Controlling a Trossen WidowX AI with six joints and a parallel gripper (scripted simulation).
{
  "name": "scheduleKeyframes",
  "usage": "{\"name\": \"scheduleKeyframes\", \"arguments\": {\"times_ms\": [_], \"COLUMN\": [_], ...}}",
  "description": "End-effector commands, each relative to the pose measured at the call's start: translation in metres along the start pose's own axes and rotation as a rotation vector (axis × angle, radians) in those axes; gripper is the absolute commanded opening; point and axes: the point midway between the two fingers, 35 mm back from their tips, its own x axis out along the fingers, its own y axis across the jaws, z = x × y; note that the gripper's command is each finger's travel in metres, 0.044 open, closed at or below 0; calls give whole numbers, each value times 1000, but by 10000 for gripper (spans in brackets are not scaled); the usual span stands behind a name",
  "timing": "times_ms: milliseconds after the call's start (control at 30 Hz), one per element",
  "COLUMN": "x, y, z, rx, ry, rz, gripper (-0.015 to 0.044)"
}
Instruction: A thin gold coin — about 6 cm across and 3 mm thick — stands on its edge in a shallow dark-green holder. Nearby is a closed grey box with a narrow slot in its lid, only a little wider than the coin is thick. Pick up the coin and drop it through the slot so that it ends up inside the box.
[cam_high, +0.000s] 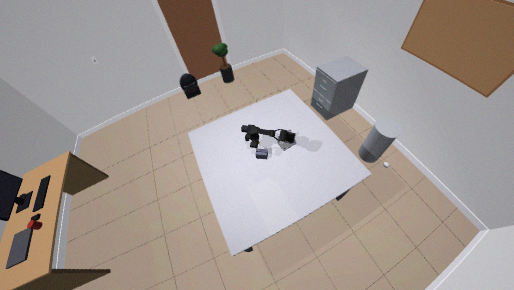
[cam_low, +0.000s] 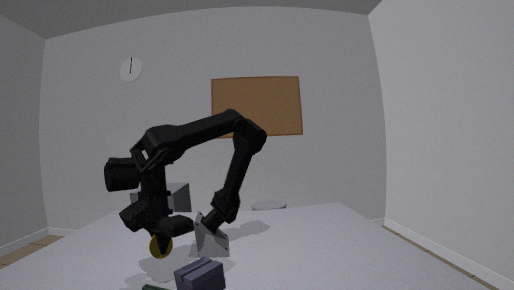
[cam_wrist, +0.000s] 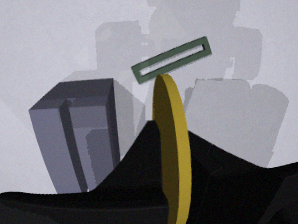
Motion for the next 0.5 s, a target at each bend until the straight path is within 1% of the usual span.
{"name": "scheduleKeyframes", "arguments": {"times_ms": [0,467], "x": [2,3], "y": [9,39], "z": [-8,-30], "rx": [7,7], "ry": [10,13], "rz": [2,5], "gripper": [0,0]}}
